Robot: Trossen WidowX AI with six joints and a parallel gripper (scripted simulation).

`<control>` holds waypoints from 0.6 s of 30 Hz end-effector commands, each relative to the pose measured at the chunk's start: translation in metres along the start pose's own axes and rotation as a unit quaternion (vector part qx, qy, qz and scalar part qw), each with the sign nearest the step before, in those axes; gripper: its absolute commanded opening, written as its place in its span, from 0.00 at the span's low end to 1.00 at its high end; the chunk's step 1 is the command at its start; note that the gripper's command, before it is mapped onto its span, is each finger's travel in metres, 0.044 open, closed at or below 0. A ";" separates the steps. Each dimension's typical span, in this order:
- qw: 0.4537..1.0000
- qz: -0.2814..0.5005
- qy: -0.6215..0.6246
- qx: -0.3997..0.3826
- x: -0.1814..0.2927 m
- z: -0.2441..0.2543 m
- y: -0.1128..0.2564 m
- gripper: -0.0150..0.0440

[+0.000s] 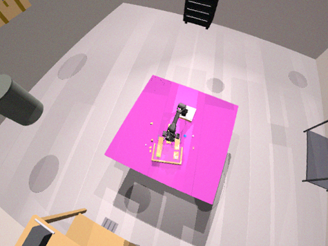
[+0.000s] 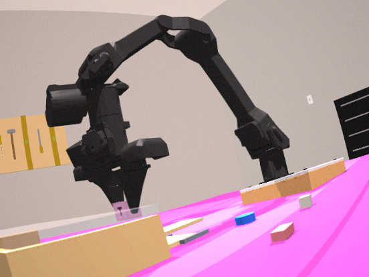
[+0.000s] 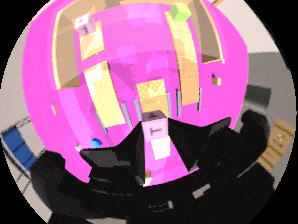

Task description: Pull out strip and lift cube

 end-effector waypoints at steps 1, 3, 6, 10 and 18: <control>1.000 0.002 -0.003 -0.002 0.010 0.002 0.004 0.25; 1.000 0.002 -0.003 -0.002 0.010 0.002 0.004 0.25; 1.000 0.003 -0.003 -0.002 0.019 0.003 0.004 0.25; 1.000 0.003 -0.003 -0.002 0.033 0.006 0.005 0.25; 1.000 0.004 -0.003 -0.002 0.060 0.010 0.003 0.25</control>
Point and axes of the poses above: the point midway between the two fingers, 35 mm back from their tips, its own y axis back along the fingers, its own z axis across the jaws, x = y × z, the point moved 2 cm from there along y, back along the fingers, and after that the axes turned 8 degrees about -y, right-handed, at the moved point
